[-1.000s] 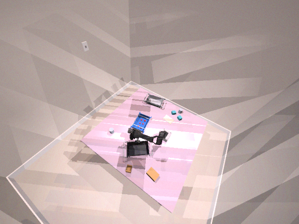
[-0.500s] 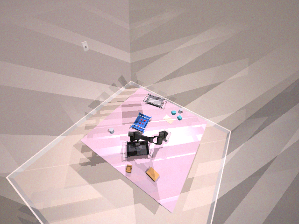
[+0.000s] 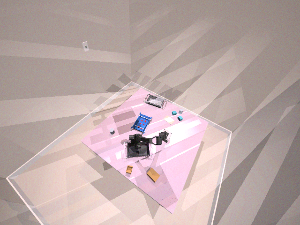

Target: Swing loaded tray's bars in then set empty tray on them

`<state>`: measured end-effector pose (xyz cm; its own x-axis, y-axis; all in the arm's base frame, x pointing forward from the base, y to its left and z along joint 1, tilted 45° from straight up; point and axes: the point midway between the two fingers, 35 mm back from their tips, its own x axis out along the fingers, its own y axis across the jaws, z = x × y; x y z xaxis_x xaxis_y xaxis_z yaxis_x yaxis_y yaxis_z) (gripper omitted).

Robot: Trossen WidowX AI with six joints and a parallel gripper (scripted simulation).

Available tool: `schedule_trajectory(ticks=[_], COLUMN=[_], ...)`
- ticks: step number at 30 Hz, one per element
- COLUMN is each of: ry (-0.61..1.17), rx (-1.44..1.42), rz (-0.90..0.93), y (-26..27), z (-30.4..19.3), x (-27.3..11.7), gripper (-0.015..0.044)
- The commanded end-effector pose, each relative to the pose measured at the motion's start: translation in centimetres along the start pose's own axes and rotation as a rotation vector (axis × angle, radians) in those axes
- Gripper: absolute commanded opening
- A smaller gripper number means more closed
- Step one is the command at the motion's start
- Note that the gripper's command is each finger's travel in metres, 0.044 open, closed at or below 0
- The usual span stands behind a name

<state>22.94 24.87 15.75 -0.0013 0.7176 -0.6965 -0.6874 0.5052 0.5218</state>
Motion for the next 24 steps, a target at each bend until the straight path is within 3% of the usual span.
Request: schedule_trajectory(ticks=[1, 8, 24], ry=[0.009, 0.009, 0.009], rx=[0.011, 0.011, 0.011], rz=[-0.004, -0.004, -0.004], y=[-0.21, -0.21, -0.21], z=[-0.20, -0.20, -0.20], x=[0.34, 0.34, 0.34], gripper=[0.0440, 0.0440, 0.0213])
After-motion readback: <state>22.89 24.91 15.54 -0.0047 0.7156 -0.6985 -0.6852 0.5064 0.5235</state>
